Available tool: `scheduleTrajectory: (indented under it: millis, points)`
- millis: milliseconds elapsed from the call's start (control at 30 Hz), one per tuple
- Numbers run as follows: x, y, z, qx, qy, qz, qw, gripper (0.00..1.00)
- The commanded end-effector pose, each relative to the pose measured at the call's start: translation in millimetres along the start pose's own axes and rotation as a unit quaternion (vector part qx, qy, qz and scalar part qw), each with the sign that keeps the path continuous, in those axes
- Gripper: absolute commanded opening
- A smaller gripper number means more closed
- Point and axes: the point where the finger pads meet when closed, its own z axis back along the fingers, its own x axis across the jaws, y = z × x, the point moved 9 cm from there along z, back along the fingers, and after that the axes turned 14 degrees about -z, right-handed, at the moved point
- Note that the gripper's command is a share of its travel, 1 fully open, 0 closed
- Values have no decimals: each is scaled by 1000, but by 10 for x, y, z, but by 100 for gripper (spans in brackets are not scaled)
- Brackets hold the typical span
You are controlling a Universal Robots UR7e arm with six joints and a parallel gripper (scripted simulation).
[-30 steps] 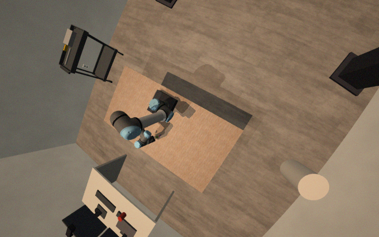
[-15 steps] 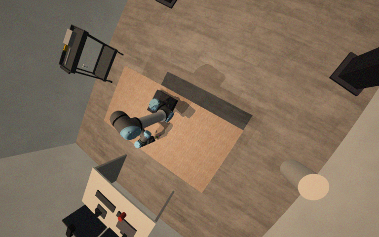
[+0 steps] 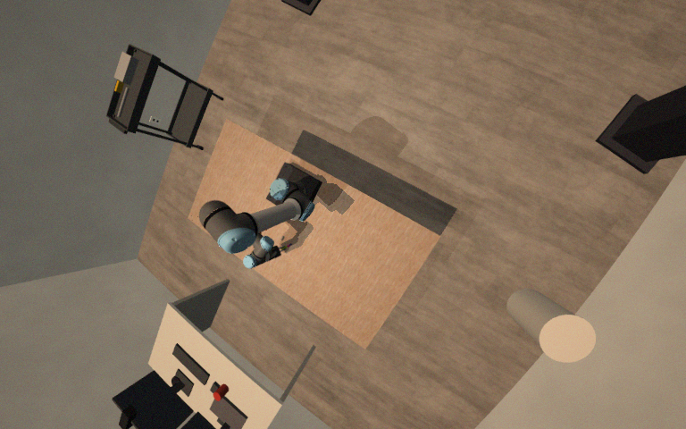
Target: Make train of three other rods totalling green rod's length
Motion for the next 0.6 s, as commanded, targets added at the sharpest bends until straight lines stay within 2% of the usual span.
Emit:
scheduleTrajectory:
  millis: [0,33,67,133,167,233,267,567]
  points:
    - [-3,1,-4,0,0,-1,1000,36]
    - [-3,1,-4,0,0,-1,1000,36]
    - [-3,1,-4,0,0,-1,1000,42]
    - [-3,1,-4,0,0,-1,1000,42]
    - [-3,1,-4,0,0,-1,1000,48]
    - [-3,1,-4,0,0,-1,1000,48]
    - [-3,1,-4,0,0,-1,1000,54]
    - [-3,1,-4,0,0,-1,1000,54]
